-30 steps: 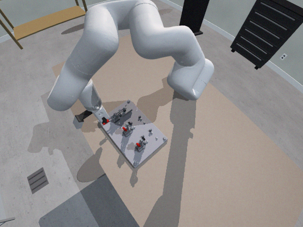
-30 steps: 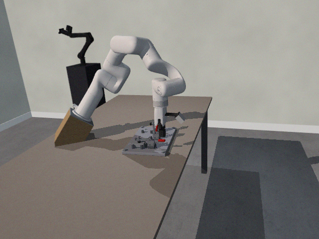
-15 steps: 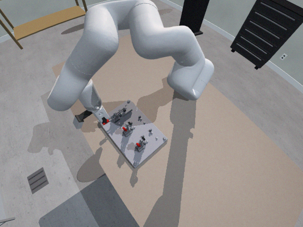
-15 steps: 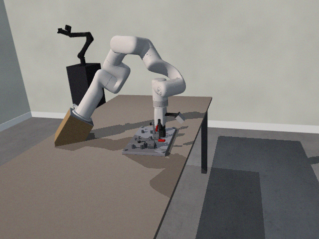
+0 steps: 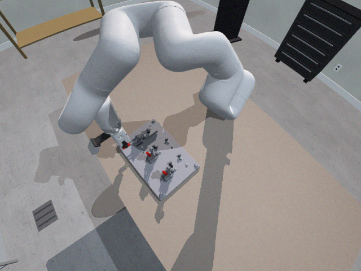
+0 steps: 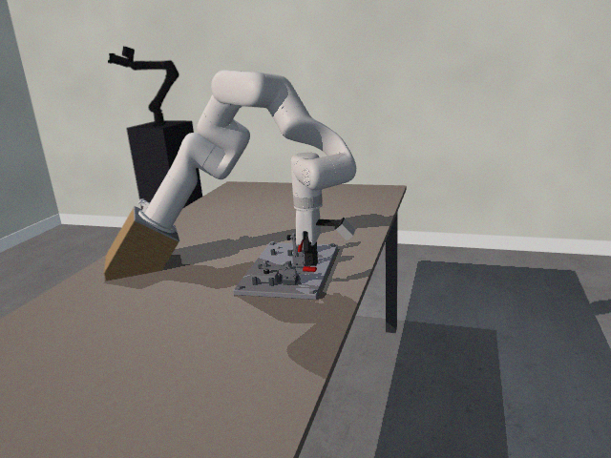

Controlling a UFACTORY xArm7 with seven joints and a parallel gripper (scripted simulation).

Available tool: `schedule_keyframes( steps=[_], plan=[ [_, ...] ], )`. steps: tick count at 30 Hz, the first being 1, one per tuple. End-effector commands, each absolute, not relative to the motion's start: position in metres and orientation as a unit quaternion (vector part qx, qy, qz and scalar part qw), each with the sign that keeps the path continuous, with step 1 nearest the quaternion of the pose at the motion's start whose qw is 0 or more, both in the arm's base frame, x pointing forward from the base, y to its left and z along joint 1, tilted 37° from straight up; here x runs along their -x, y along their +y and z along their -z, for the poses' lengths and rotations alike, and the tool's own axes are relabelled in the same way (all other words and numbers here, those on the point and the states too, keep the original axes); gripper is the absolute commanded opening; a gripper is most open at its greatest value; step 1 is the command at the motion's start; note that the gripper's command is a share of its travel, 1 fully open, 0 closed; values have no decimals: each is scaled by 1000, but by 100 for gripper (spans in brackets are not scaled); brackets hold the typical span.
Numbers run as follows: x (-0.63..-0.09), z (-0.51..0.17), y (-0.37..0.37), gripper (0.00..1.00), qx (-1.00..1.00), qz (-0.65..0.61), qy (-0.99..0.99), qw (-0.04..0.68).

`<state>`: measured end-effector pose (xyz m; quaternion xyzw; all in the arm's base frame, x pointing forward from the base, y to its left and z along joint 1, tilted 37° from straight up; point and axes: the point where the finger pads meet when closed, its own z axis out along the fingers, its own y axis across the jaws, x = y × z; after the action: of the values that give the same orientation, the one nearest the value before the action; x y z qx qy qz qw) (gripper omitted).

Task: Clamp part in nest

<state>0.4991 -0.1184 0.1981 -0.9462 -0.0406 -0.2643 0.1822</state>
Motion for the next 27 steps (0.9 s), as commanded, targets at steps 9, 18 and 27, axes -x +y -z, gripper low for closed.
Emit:
schedule_keyframes(
  steps=[9, 18, 27],
  plan=[
    [-502, -196, -119, 0, 946, 265, -40, 181],
    [-502, -196, -119, 0, 946, 265, -40, 181],
    [-503, -195, -118, 0, 946, 265, -40, 181]
  ],
)
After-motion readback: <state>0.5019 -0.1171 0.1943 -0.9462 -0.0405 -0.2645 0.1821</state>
